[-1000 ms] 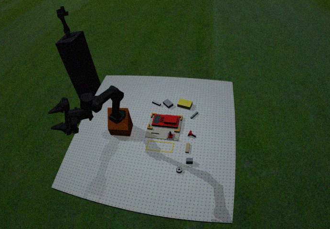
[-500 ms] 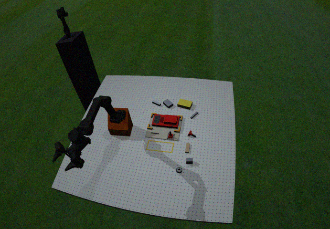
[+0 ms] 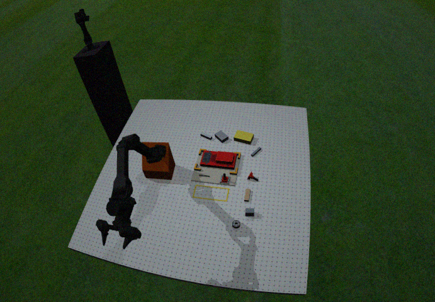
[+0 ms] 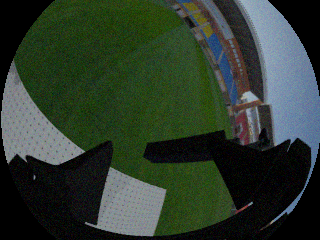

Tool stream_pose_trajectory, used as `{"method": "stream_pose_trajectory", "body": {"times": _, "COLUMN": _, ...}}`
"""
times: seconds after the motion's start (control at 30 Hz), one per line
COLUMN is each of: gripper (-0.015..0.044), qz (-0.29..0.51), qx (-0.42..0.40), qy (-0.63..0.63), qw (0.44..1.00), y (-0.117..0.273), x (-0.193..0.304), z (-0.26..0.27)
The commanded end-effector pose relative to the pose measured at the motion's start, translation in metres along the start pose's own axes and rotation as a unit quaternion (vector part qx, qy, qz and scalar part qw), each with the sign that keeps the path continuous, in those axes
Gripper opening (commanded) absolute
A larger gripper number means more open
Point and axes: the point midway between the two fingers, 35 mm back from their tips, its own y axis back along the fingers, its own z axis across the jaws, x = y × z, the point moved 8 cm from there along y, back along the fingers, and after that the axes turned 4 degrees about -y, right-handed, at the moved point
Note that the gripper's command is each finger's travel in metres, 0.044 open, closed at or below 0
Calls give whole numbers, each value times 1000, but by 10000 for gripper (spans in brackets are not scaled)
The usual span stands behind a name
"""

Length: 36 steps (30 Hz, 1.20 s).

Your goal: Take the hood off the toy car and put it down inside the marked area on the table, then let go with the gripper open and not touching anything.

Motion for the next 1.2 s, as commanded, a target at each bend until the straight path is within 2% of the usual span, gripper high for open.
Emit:
{"method": "stream_pose_trajectory", "body": {"times": 0.0, "gripper": 440, "qz": 1, "qx": -57, "qy": -7, "qw": 998, "y": -10, "x": -4, "z": 39}}
{"method": "stream_pose_trajectory", "body": {"times": 0.27, "gripper": 440, "qz": 12, "qx": -188, "qy": -36, "qw": 981, "y": -9, "x": -18, "z": 135}}
{"method": "stream_pose_trajectory", "body": {"times": 0.53, "gripper": 440, "qz": 37, "qx": -323, "qy": -40, "qw": 945, "y": 30, "x": -31, "z": 244}}
{"method": "stream_pose_trajectory", "body": {"times": 0.8, "gripper": 440, "qz": 77, "qx": -429, "qy": -4, "qw": 900, "y": 106, "x": -29, "z": 345}}
{"method": "stream_pose_trajectory", "body": {"times": 1.17, "gripper": 440, "qz": 129, "qx": -522, "qy": 78, "qw": 839, "y": 245, "x": 10, "z": 441}}
